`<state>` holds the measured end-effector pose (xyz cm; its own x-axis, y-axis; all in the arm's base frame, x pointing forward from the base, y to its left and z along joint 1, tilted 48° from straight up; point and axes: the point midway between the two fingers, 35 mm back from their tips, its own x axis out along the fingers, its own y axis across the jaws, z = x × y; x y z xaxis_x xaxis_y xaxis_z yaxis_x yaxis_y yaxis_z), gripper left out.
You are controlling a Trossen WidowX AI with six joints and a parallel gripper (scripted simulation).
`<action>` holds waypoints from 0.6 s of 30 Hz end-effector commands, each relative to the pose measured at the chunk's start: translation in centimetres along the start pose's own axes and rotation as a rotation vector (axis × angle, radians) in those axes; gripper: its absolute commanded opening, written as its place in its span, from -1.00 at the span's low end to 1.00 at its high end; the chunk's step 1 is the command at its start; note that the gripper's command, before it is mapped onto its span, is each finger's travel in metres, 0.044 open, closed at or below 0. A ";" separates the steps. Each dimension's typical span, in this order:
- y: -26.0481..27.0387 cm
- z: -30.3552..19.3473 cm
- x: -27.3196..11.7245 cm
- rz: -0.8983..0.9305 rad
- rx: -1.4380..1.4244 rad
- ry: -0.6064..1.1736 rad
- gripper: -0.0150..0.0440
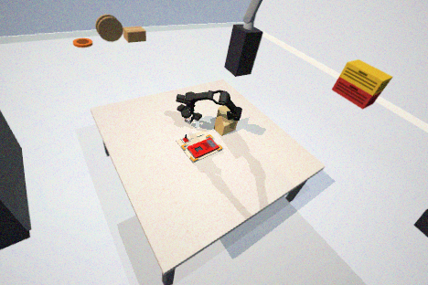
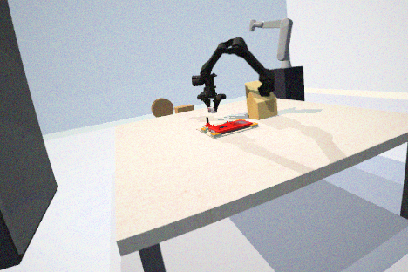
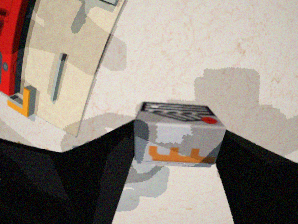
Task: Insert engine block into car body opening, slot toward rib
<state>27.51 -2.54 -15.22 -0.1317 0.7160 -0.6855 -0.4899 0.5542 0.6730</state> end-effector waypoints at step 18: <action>0.4 -0.2 -6.7 0.014 -0.030 0.005 -0.49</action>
<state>27.86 -6.37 -11.25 -0.1438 0.7239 -0.6748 -0.5023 0.5341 0.6800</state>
